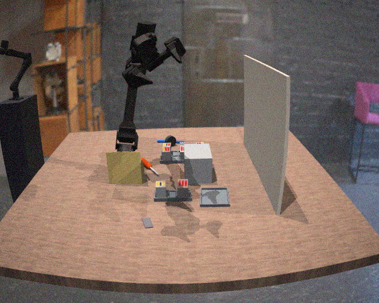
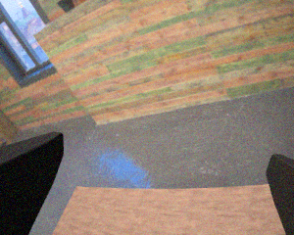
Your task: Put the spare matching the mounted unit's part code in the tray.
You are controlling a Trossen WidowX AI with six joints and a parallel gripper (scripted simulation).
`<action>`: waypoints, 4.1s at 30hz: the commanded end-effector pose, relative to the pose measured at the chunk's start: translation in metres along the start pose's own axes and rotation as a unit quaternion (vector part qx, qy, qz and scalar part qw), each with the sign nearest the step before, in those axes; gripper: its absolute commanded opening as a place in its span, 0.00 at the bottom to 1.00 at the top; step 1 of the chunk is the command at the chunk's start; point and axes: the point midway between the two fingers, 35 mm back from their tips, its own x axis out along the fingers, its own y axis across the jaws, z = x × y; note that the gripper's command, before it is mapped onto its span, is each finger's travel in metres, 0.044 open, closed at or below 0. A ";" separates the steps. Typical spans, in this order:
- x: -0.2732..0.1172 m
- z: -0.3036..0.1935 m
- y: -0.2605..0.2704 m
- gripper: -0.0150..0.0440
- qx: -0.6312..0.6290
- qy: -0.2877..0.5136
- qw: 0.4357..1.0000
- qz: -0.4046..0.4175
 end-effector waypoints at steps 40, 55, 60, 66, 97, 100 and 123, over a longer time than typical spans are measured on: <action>-0.146 -0.478 0.088 1.00 -0.592 0.588 0.527 0.160; -0.216 -0.484 0.070 1.00 -0.687 0.544 0.395 0.275; -0.272 -0.488 0.039 1.00 -0.748 0.484 0.259 0.372; -0.325 -0.492 -0.013 1.00 -0.786 0.390 0.085 0.472; -0.355 -0.496 -0.067 0.76 -0.786 0.287 -0.077 0.543; -0.353 -0.499 -0.069 0.76 -0.786 0.287 -0.078 0.542; -0.341 -0.529 -0.087 0.76 -0.791 0.285 -0.080 0.536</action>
